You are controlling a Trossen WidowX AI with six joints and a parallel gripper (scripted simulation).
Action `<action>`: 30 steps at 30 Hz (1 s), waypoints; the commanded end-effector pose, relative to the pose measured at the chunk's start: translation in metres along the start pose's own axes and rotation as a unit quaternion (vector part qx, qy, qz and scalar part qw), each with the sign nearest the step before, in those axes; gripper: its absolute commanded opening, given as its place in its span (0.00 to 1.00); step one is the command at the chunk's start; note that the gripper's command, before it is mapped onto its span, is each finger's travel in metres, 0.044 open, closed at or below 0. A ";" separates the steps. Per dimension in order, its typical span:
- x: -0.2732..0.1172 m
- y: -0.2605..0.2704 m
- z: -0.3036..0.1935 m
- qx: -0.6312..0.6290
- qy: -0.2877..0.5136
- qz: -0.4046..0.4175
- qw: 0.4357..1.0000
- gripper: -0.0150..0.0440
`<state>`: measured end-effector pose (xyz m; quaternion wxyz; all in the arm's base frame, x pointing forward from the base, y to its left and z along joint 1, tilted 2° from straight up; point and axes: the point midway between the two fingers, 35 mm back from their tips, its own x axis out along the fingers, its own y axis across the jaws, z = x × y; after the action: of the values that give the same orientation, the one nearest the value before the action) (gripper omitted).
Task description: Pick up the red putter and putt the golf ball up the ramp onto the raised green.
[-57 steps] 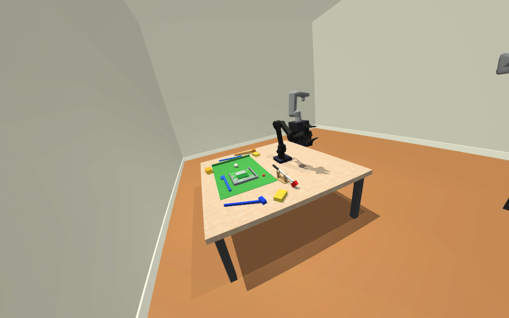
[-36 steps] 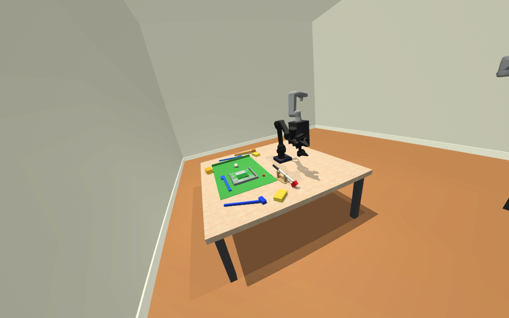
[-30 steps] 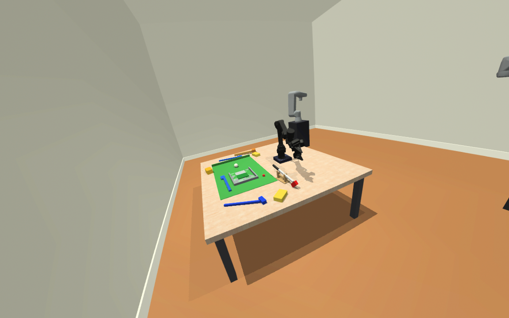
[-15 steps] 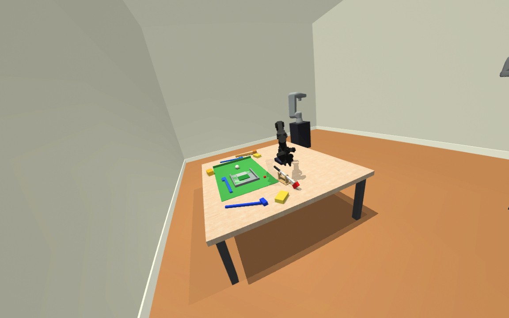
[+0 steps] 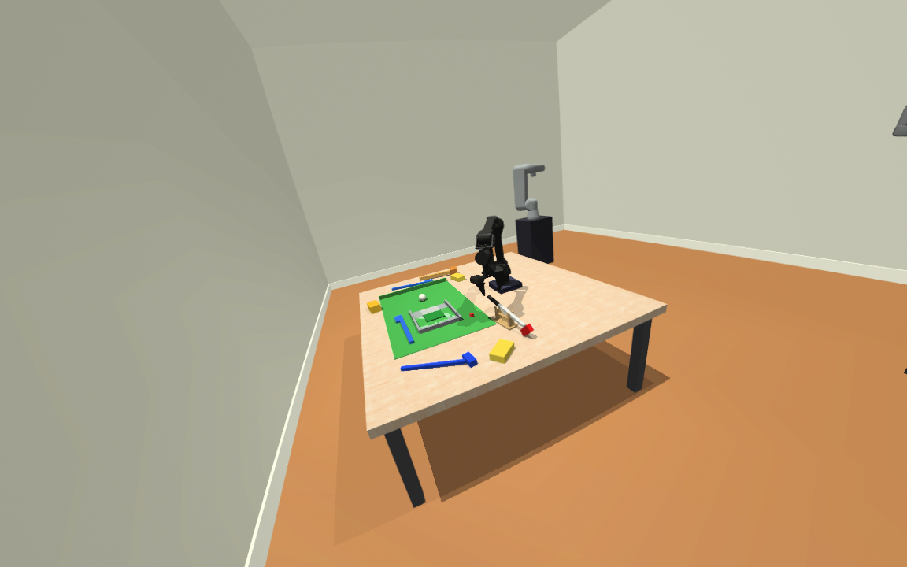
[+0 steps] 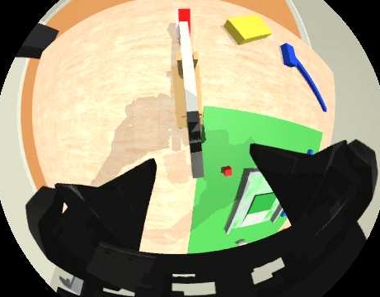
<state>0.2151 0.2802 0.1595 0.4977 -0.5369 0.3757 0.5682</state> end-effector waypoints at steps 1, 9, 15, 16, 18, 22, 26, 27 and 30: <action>-0.003 0.002 -0.019 0.038 0.036 0.027 0.998 1.00; -0.002 0.003 -0.020 0.038 0.036 0.027 0.998 1.00; 0.018 0.004 -0.022 0.038 0.036 0.027 0.998 1.00; 0.020 0.004 -0.022 0.038 0.036 0.027 0.998 1.00; 0.020 0.005 -0.022 0.038 0.036 0.027 0.998 1.00; 0.026 0.005 -0.023 0.038 0.036 0.027 0.998 1.00; 0.042 0.006 -0.024 0.038 0.036 0.027 0.998 1.00; 0.044 0.006 -0.025 0.038 0.036 0.027 0.998 1.00; 0.044 0.006 -0.025 0.038 0.036 0.027 0.998 1.00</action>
<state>0.2174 0.2624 0.1189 0.4876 -0.5267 0.4275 0.5496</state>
